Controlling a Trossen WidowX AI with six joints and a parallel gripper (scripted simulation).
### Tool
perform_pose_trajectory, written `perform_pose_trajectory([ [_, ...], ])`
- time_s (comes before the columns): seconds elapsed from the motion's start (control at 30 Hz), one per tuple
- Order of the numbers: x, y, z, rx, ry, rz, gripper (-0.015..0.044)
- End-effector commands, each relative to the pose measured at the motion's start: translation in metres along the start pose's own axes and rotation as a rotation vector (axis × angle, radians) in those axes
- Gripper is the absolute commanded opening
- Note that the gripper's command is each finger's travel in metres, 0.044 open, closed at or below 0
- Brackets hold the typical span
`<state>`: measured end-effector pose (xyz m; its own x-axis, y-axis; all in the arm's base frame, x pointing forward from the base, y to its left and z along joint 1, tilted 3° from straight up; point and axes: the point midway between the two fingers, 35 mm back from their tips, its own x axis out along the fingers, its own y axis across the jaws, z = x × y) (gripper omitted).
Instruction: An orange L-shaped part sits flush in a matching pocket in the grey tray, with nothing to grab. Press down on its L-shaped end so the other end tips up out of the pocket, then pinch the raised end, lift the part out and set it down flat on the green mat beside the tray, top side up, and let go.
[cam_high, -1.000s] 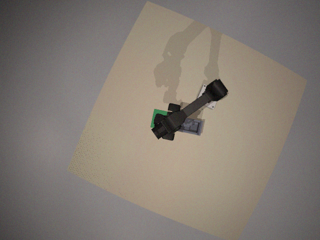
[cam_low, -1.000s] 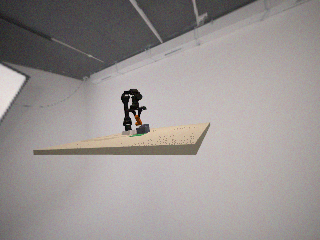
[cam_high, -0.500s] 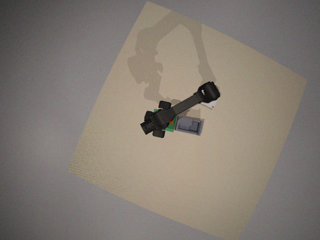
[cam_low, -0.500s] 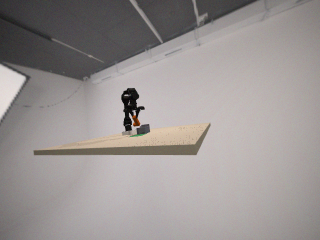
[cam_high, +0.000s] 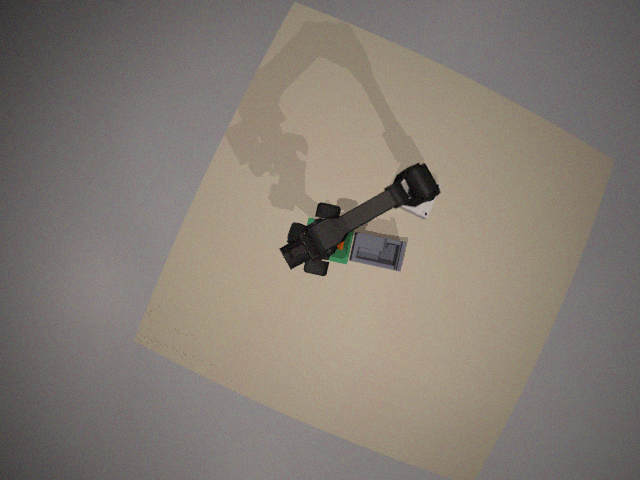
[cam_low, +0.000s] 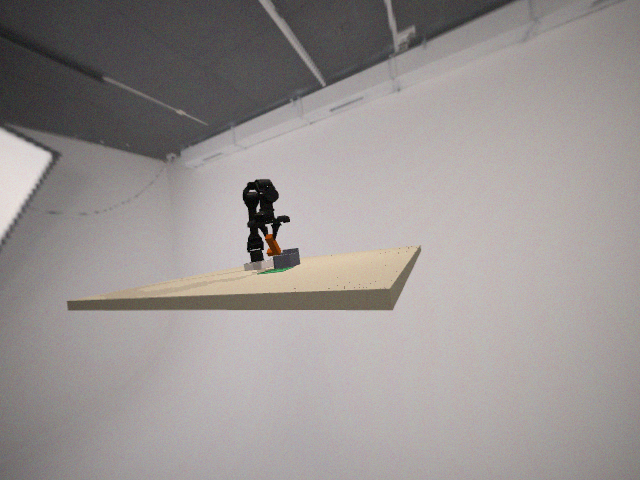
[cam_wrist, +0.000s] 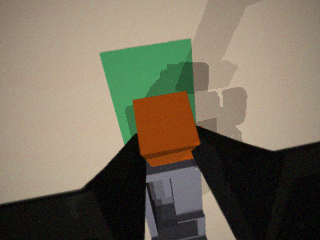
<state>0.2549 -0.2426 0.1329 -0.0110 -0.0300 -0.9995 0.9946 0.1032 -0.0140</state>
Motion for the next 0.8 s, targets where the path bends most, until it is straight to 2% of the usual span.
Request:
perform_pose_trajectory([
  [0.0, 0.009, -0.002, -0.001, -0.004, 0.005, -0.008, 0.0],
  [0.77, 0.043, -0.002, -0.001, -0.004, 0.005, -0.008, 0.0],
])
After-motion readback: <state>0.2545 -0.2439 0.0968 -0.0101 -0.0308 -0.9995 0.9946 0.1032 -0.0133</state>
